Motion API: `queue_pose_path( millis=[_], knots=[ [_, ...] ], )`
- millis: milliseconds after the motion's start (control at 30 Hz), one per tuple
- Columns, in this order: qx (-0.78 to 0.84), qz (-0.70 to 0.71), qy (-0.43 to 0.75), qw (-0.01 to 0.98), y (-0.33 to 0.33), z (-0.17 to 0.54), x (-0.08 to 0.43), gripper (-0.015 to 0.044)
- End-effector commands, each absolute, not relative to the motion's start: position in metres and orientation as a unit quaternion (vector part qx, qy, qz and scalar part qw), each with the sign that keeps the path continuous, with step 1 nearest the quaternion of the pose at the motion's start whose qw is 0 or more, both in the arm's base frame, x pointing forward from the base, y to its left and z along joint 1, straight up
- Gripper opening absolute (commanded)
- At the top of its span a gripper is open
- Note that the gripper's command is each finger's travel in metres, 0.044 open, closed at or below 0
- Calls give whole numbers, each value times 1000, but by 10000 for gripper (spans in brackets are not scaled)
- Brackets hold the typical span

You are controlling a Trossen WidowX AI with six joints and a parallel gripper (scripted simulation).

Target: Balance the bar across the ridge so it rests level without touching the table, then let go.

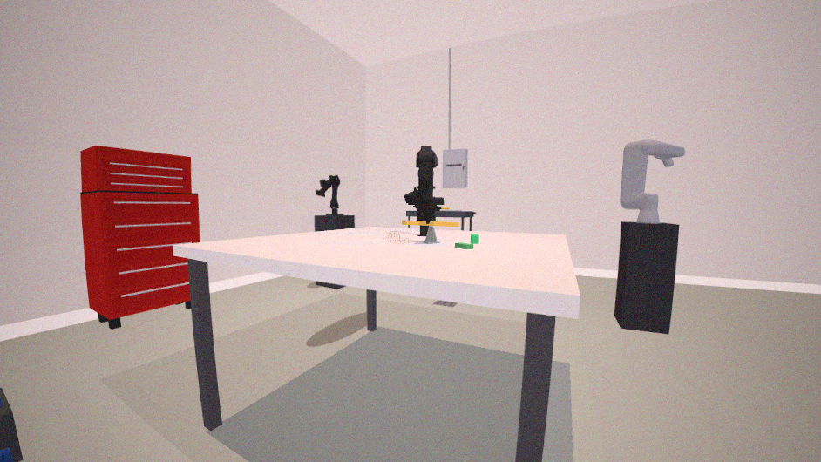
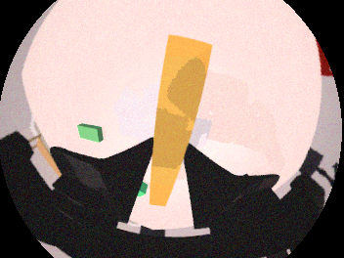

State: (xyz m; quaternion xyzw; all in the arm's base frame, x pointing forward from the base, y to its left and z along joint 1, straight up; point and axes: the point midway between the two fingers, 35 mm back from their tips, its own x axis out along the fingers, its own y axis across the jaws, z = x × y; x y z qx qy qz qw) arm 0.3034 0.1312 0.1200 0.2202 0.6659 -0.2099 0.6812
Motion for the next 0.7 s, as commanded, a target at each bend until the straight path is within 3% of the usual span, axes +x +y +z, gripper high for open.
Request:
queue_pose_path(
  millis=[0, 667],
  knots=[
    [221, -209, 666, 681, 132, 119, 303, 0],
    [221, -209, 666, 681, 132, 118, 303, 0]
  ],
)
